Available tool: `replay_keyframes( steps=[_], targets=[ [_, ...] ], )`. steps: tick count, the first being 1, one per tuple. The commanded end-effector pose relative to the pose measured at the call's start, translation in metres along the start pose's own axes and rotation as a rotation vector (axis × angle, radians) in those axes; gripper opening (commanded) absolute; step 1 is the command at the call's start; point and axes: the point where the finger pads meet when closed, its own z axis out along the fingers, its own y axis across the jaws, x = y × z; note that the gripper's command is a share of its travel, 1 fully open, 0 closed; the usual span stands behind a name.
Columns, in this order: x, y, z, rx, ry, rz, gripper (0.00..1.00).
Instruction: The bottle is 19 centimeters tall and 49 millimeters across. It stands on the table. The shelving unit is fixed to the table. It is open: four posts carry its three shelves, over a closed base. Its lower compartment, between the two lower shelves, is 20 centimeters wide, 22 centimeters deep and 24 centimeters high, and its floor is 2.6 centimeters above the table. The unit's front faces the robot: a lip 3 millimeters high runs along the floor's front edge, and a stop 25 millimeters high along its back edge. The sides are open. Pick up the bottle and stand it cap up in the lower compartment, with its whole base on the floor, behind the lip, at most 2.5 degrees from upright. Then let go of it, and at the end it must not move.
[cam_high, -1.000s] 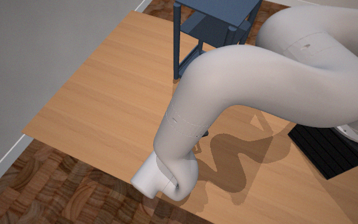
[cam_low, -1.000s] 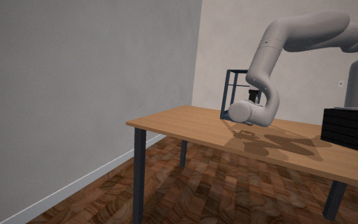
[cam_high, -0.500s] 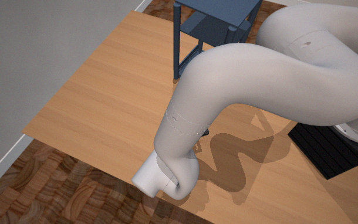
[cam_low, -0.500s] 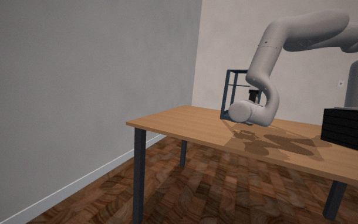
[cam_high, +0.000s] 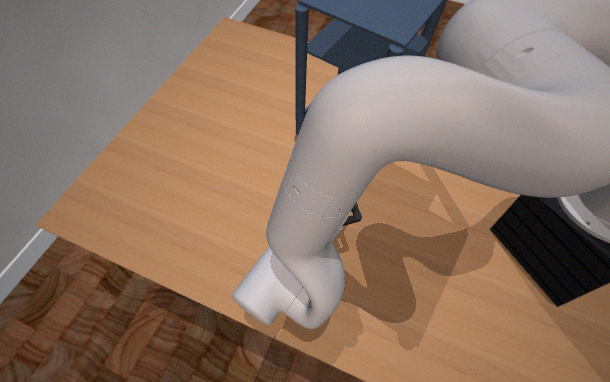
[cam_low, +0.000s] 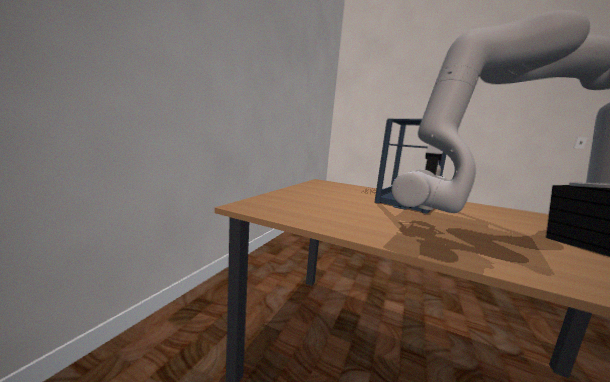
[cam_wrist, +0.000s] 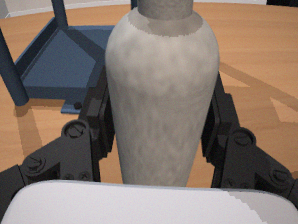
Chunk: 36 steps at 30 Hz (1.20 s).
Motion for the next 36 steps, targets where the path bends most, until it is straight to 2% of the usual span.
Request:
replay_keyframes(
  steps=[1,22,36],
  targets=[
    [0.001,-0.001,0.008,0.000,-0.001,0.001,0.00],
    [0.001,-0.001,0.062,0.000,-0.001,0.001,0.00],
    [0.001,-0.001,0.072,0.000,-0.001,0.001,0.00]
  ],
)
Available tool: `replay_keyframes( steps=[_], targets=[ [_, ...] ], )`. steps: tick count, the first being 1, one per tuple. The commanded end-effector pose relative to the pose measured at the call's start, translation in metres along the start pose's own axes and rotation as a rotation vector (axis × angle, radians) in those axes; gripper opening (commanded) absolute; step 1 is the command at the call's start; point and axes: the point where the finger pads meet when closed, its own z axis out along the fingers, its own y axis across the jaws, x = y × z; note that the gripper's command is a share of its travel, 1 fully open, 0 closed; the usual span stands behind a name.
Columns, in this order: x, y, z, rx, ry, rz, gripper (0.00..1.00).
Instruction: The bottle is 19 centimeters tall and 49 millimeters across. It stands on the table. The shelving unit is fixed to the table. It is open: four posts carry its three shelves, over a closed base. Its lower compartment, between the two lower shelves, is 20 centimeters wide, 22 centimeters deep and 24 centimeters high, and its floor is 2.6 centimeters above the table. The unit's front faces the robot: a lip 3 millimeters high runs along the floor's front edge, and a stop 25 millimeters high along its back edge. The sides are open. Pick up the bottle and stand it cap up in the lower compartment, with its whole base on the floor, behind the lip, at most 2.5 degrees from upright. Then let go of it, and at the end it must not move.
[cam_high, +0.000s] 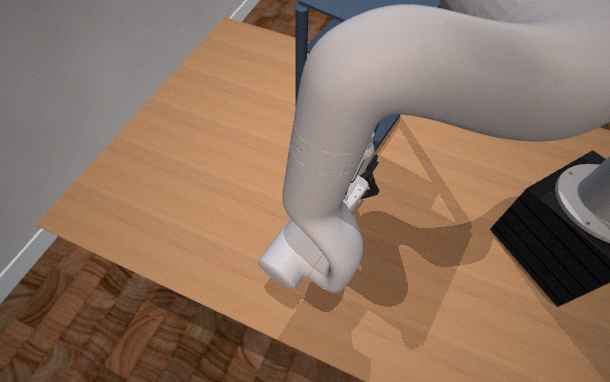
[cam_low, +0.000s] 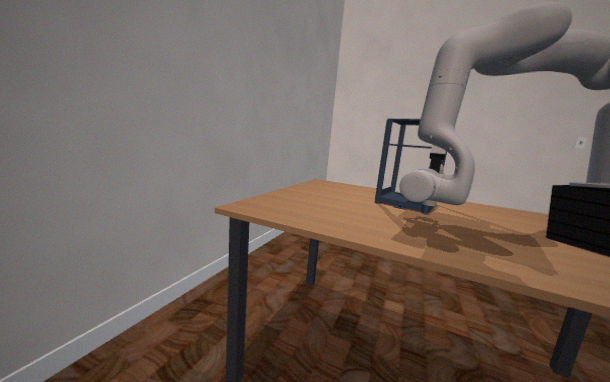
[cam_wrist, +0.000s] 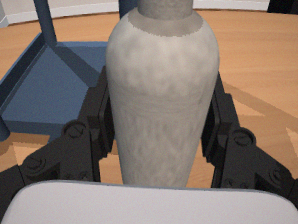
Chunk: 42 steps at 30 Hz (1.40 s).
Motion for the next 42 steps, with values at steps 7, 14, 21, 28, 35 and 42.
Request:
replay_keyframes(
  steps=[7,14,21,28,35,42],
  targets=[
    [0.001,-0.001,0.000,0.000,-0.001,0.001,0.00],
    [0.001,-0.004,0.000,0.000,-0.001,0.001,0.00],
    [0.001,-0.014,0.000,0.000,-0.001,0.001,0.00],
    [0.001,-0.026,0.000,0.000,-0.001,0.001,0.00],
    [0.001,-0.046,0.000,0.000,-0.001,0.001,0.00],
    [0.001,-0.065,0.000,0.000,-0.001,0.001,0.00]
  ],
)
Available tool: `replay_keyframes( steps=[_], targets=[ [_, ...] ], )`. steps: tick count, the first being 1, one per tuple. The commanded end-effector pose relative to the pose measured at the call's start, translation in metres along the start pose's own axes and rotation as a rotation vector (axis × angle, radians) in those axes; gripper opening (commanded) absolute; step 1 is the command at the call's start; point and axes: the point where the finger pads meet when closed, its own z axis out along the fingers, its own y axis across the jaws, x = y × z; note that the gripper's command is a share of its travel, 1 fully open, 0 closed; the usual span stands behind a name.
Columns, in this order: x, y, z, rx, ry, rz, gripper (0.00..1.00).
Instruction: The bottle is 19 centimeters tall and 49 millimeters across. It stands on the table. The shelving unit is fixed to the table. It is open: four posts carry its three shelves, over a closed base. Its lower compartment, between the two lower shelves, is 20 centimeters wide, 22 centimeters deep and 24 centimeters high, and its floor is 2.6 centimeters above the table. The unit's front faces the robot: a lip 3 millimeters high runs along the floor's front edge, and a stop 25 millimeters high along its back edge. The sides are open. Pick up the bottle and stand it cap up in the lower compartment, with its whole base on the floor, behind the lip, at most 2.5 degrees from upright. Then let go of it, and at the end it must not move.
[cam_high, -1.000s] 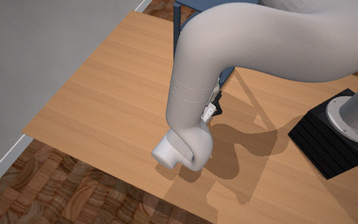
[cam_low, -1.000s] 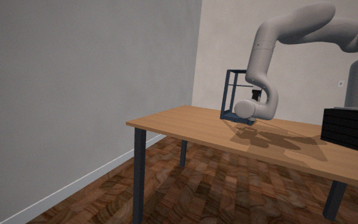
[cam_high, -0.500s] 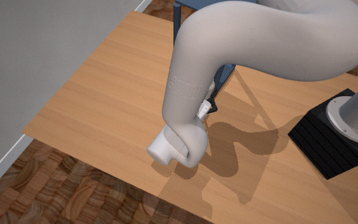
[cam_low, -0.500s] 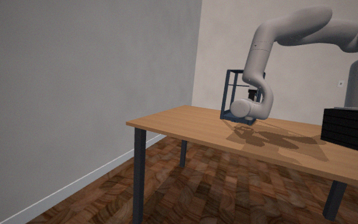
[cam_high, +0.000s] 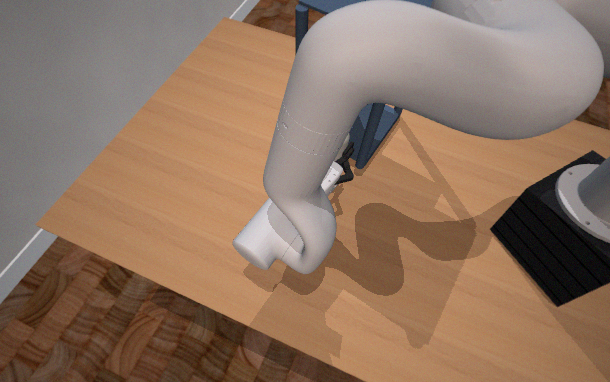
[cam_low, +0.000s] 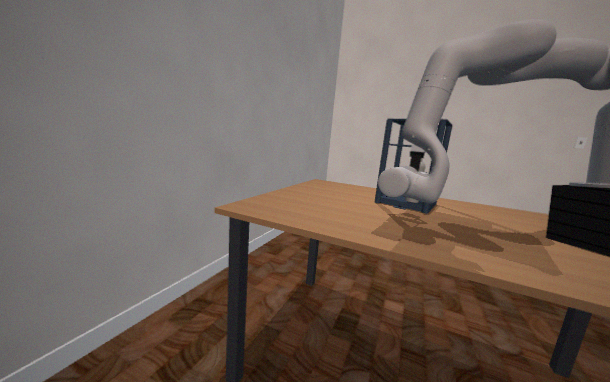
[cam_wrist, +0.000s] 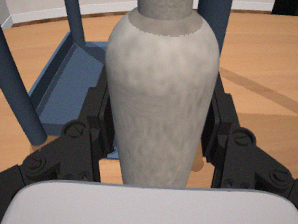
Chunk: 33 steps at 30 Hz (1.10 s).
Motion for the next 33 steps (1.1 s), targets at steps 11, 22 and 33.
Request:
replay_keyframes(
  steps=[11,22,33],
  targets=[
    [0.001,-0.033,-0.001,0.000,0.000,0.001,0.00],
    [0.001,-0.050,-0.001,0.000,0.000,0.001,0.00],
    [0.001,-0.060,-0.001,0.000,0.000,0.001,0.00]
  ],
)
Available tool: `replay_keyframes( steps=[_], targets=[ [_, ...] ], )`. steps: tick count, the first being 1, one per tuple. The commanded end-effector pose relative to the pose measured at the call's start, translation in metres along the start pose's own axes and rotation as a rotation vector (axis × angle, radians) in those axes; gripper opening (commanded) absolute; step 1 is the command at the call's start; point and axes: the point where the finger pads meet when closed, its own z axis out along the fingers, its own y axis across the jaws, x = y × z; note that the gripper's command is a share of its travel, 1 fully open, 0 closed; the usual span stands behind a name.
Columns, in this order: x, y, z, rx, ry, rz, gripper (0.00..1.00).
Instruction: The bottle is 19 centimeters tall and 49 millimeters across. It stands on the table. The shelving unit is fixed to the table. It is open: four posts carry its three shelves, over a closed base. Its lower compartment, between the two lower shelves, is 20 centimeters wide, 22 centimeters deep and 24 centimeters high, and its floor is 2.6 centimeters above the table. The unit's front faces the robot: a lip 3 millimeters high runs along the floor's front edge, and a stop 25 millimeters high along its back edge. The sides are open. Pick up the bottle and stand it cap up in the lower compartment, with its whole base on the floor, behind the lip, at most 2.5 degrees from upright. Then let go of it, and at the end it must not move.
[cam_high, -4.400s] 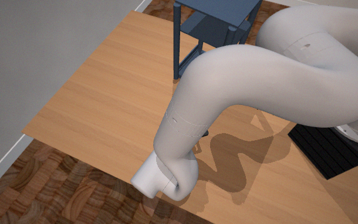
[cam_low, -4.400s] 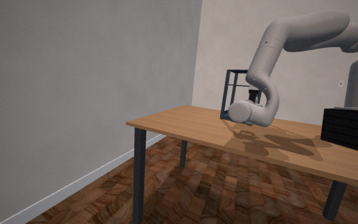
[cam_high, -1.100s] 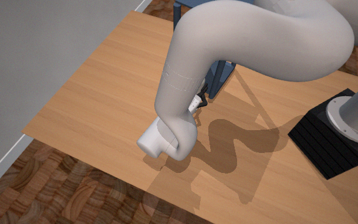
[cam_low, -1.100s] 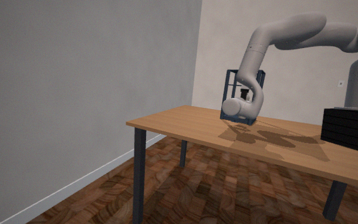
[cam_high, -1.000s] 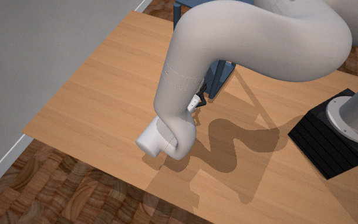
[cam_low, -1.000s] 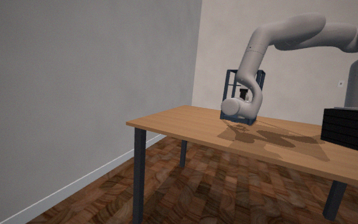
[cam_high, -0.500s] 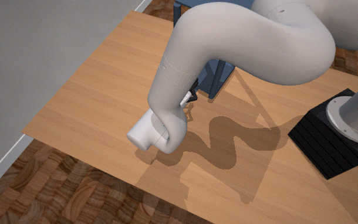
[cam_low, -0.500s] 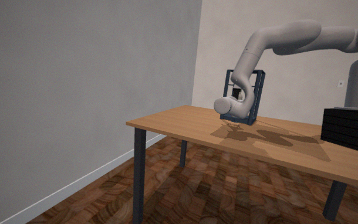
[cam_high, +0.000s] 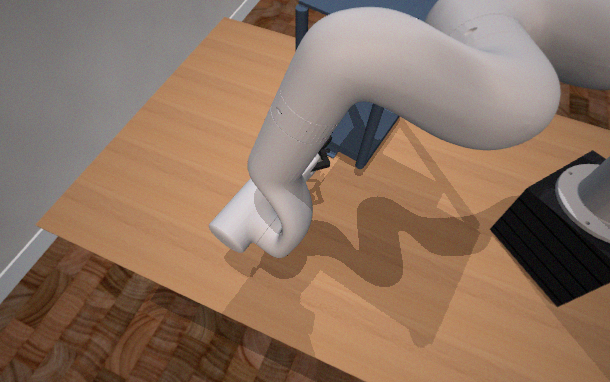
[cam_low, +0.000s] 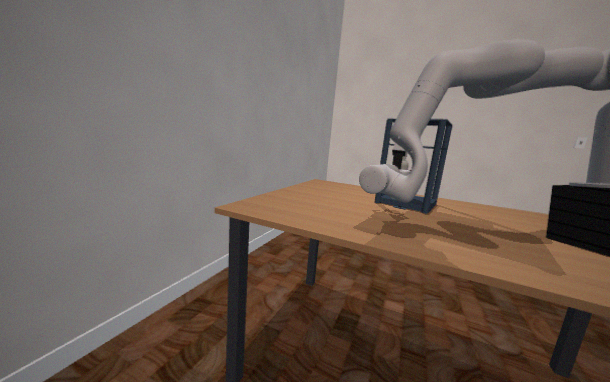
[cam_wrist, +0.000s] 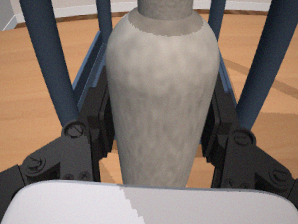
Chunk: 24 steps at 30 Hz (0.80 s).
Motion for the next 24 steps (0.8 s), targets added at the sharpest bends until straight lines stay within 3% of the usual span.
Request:
replay_keyframes(
  steps=[1,24],
  targets=[
    [0.0010,-0.0016,-0.0005,0.000,-0.001,0.002,0.00],
    [0.0010,-0.0026,0.0017,0.000,-0.001,0.002,0.00]
  ],
)
